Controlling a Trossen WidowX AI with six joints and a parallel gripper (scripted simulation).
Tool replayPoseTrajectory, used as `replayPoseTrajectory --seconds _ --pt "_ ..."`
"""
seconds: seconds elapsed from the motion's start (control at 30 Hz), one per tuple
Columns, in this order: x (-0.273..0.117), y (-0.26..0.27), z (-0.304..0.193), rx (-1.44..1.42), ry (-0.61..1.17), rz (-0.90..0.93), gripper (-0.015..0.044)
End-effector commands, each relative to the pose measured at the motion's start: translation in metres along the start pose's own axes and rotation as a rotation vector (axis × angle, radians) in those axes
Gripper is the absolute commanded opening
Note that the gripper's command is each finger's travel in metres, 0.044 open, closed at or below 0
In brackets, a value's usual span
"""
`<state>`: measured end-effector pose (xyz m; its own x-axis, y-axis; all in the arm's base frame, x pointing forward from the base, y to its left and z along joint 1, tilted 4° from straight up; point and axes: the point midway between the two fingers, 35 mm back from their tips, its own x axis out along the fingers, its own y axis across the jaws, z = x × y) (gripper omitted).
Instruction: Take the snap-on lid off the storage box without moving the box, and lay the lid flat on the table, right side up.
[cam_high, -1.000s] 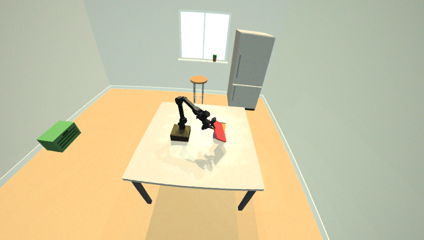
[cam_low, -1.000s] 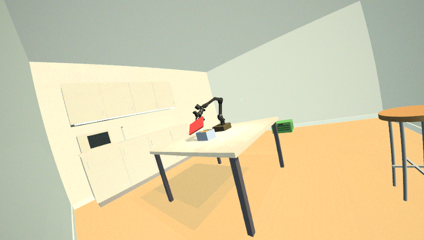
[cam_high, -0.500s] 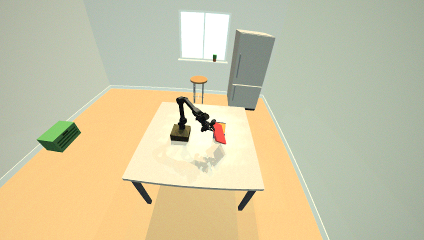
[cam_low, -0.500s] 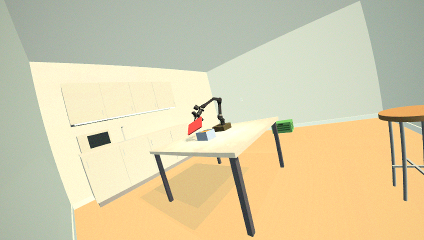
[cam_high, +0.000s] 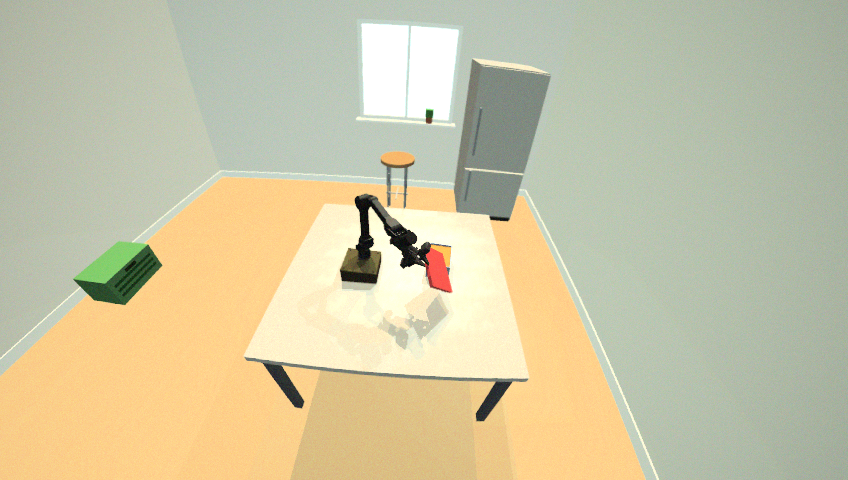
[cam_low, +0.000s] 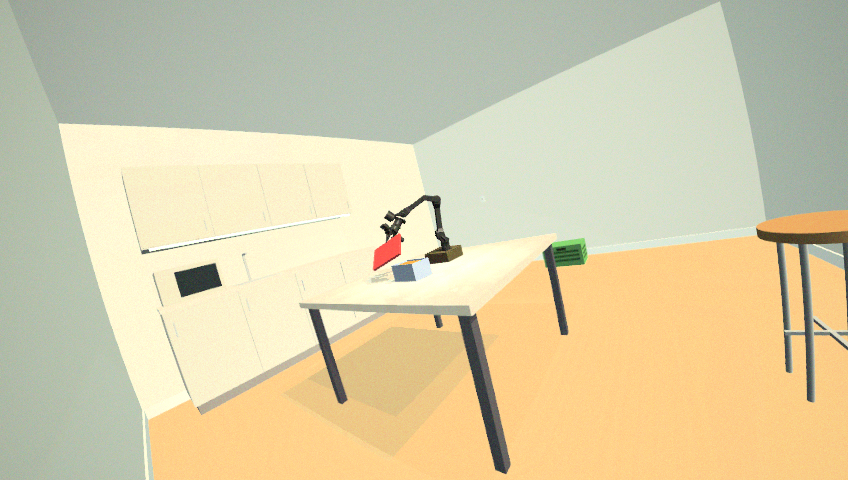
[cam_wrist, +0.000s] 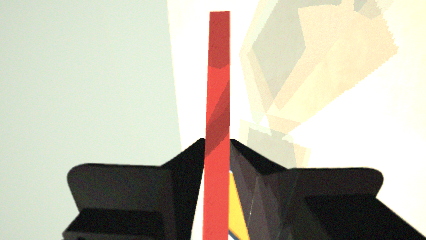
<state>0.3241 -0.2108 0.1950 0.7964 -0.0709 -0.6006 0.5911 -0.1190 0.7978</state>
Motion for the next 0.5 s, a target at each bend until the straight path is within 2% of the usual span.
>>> replayPoseTrajectory --seconds 0.0,0.47 --pt "-0.002 0.006 0.008 -0.012 0.000 0.015 0.0000" --pt "-0.002 0.006 0.036 -0.014 -0.001 0.015 0.0000"
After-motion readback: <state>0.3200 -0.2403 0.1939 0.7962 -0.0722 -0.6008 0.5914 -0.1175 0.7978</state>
